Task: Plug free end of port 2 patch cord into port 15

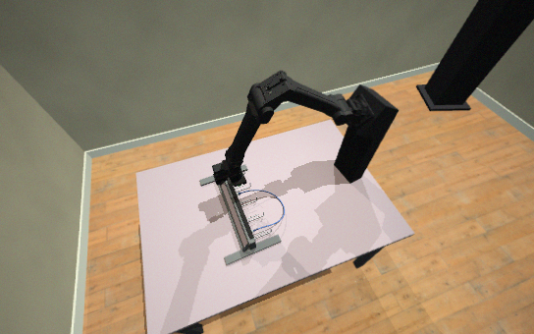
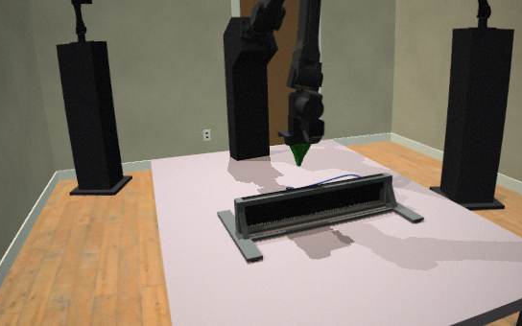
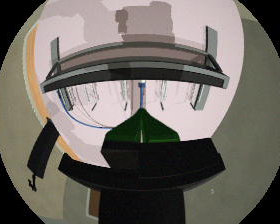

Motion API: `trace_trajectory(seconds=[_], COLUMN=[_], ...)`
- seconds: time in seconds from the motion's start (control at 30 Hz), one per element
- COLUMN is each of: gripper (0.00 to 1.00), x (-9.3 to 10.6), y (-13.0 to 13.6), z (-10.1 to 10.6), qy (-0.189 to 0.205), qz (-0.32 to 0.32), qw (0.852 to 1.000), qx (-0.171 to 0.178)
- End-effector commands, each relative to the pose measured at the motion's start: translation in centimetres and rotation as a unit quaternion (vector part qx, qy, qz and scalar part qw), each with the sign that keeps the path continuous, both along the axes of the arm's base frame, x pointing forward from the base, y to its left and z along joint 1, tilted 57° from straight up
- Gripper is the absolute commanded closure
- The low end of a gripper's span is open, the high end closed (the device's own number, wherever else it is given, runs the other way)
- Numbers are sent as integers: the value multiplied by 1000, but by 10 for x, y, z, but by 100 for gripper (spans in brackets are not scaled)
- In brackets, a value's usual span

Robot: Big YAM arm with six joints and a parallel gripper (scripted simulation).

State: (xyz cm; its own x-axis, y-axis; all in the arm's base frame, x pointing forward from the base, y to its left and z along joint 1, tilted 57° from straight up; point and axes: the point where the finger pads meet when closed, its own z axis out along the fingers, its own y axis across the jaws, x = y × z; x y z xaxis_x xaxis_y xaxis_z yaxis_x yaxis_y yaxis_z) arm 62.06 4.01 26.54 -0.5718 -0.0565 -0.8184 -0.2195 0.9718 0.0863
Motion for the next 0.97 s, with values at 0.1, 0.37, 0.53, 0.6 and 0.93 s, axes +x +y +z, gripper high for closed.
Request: trace_trajectory(seconds=[0.1,0.37,0.53,0.6,0.93], gripper=[100,100,100,100,100], x=[7,9,9,9,10], y=[-8,-8,-8,-8,-8], z=[0,5,7,7,8], qy=[-3,-7,-8,-9,-10], qz=[-2,-2,-2,-2,-2], qw=[1000,1000,1000,1000,1000], qx=[-3,-3,-3,-3,-3])
